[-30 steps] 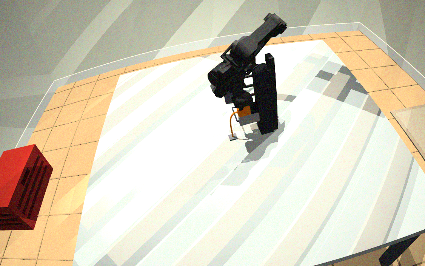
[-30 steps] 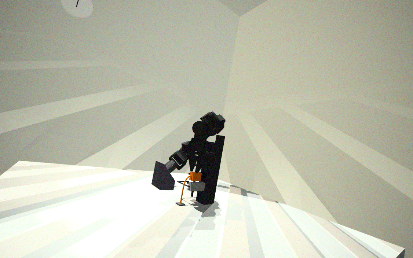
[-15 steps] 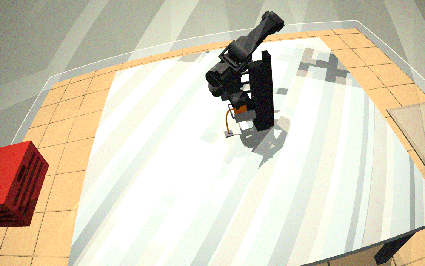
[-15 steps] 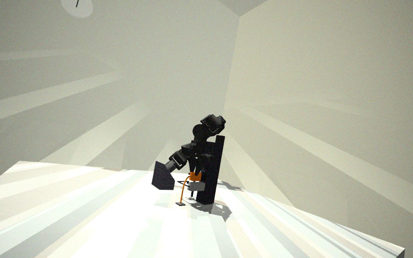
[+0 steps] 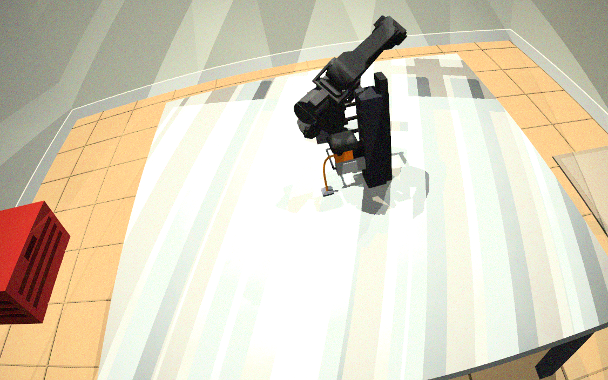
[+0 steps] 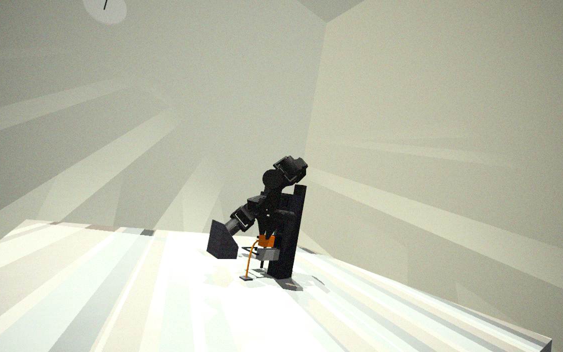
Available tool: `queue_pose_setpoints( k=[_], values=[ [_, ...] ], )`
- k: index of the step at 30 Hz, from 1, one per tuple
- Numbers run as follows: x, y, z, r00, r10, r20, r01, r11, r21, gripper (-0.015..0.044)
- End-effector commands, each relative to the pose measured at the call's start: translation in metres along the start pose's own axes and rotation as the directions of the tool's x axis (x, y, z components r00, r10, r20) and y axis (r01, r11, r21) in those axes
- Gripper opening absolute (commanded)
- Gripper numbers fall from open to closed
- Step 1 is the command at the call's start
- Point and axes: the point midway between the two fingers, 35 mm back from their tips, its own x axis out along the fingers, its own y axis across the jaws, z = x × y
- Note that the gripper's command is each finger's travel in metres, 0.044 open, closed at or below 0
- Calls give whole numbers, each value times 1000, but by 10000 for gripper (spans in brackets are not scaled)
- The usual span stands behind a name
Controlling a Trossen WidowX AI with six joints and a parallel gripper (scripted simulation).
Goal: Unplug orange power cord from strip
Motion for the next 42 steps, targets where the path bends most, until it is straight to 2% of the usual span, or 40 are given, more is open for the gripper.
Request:
queue_pose_setpoints(
  k=[1, 31, 42],
  values=[
    [-1, 0, 5, 1000, 1, 2, -1, 1000, 0, 0],
    [-5, 0, 53, 1000, 3, 4, -3, 1000, 3, 0],
    [-4, -1, 48, 1000, 4, 0, -4, 1000, 4, 289]
  ],
)
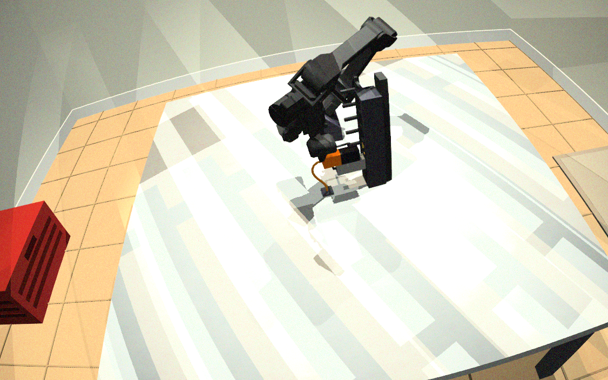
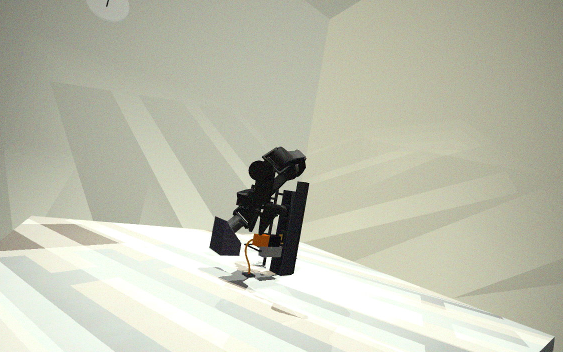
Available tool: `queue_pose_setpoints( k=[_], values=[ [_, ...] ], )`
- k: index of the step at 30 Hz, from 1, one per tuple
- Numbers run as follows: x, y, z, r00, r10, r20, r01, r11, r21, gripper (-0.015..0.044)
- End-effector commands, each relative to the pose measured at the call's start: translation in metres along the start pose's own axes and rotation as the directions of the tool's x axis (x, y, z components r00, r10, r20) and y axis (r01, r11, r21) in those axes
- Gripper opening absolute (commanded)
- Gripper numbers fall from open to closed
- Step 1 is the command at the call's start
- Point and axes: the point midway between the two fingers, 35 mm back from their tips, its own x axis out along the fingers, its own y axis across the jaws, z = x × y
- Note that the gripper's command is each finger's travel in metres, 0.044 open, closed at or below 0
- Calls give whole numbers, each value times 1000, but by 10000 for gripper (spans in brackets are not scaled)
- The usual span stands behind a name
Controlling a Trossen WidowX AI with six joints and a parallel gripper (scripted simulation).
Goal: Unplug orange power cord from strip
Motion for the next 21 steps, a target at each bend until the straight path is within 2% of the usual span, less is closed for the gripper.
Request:
queue_pose_setpoints(
  k=[1, 6, 10, 21],
  values=[
    [0, 0, 0, 1000, -2, 1, 2, 1000, -5, 315],
    [-5, 1, 19, 1000, -2, 3, 2, 1000, -5, 440],
    [-12, 0, 57, 1000, -2, 5, 2, 1000, -6, 440],
    [-13, 0, 60, 1000, -2, 5, 2, 1000, -6, 440]
  ],
)
